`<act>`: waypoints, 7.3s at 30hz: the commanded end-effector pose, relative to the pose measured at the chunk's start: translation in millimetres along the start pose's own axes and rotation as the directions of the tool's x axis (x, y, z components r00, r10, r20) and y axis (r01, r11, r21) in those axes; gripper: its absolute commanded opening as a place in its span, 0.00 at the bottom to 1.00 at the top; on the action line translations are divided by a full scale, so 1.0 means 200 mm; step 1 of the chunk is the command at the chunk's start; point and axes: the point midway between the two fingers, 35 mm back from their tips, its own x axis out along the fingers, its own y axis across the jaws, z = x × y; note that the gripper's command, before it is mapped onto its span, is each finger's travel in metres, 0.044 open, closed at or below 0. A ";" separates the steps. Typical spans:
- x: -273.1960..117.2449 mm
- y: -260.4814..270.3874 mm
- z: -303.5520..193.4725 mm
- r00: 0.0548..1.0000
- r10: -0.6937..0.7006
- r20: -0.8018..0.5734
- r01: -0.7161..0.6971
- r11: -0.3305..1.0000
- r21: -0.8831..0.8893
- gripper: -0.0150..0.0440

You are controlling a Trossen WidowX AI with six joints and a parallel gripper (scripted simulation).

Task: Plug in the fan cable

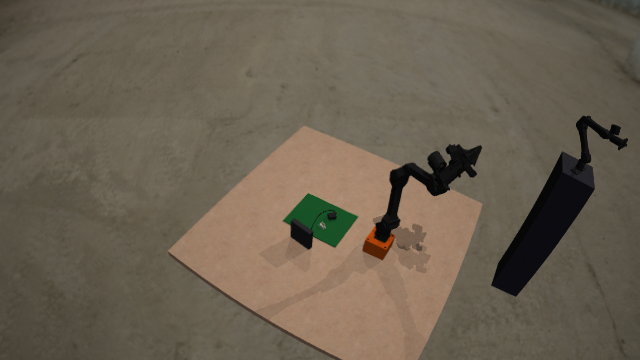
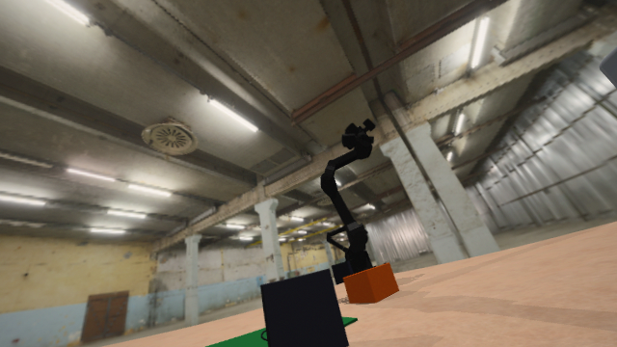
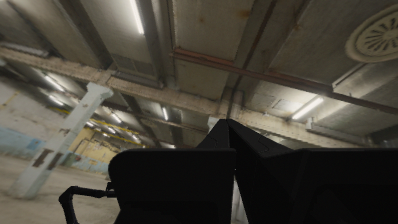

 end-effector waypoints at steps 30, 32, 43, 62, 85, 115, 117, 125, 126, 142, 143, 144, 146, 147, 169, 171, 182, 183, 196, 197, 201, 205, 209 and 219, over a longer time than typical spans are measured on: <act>-1.21 -1.07 0.38 0.501 -0.864 -0.051 0.865 0.502 -0.005 0.61; -1.33 -1.10 0.45 0.433 -0.901 -0.020 0.901 0.434 -0.005 0.61; -2.07 -1.06 0.87 0.007 -0.989 0.149 0.989 0.029 0.148 0.61; -3.32 -0.11 1.41 -0.744 -0.569 0.349 0.596 -0.331 0.732 0.61; -3.79 1.67 0.90 -0.969 0.203 -0.143 -0.015 0.526 0.850 0.61; -3.80 2.15 0.27 -0.846 0.237 -0.478 -0.015 0.885 0.465 0.61; -3.81 2.16 0.26 -0.846 0.237 -0.478 -0.015 0.885 0.465 0.61; -3.86 2.17 0.22 -0.846 0.237 -0.478 -0.015 0.885 0.465 0.61; -3.87 2.18 0.22 -0.846 0.238 -0.478 -0.015 0.885 0.465 0.61; -3.91 2.19 0.18 -0.848 0.233 -0.476 -0.015 0.887 0.461 0.39; -3.91 2.19 0.18 -0.848 0.233 -0.476 -0.015 0.887 0.461 0.38; -3.91 2.19 0.18 -0.848 0.233 -0.476 -0.015 0.887 0.461 0.37; -3.91 2.19 0.18 -0.848 0.233 -0.476 -0.015 0.887 0.461 0.34; -3.91 2.19 0.18 -0.848 0.233 -0.476 -0.015 0.887 0.461 0.33; -3.71 2.12 0.33 -0.846 0.236 -0.477 -0.015 0.886 0.464 0.25; -3.68 2.11 0.35 -0.846 0.237 -0.477 -0.015 0.885 0.465 0.25; -3.63 2.09 0.38 -0.844 0.239 -0.481 -0.079 0.831 0.551 0.25; -3.63 2.09 0.38 -0.843 0.239 -0.482 -0.098 0.813 0.574 0.25; -3.64 2.09 0.39 -0.835 0.244 -0.493 -0.325 0.504 0.800 0.25; -3.64 2.09 0.39 -0.835 0.245 -0.493 -0.340 0.476 0.811 0.25; -3.64 2.09 0.39 -0.832 0.246 -0.497 -0.399 0.355 0.845 0.25; -3.64 2.09 0.39 -0.830 0.248 -0.500 -0.451 0.229 0.862 0.25; -3.64 2.09 0.40 -0.827 0.250 -0.503 -0.496 0.098 0.863 0.25; -3.65 2.09 0.40 -0.821 0.254 -0.512 -0.565 -0.231 0.792 0.25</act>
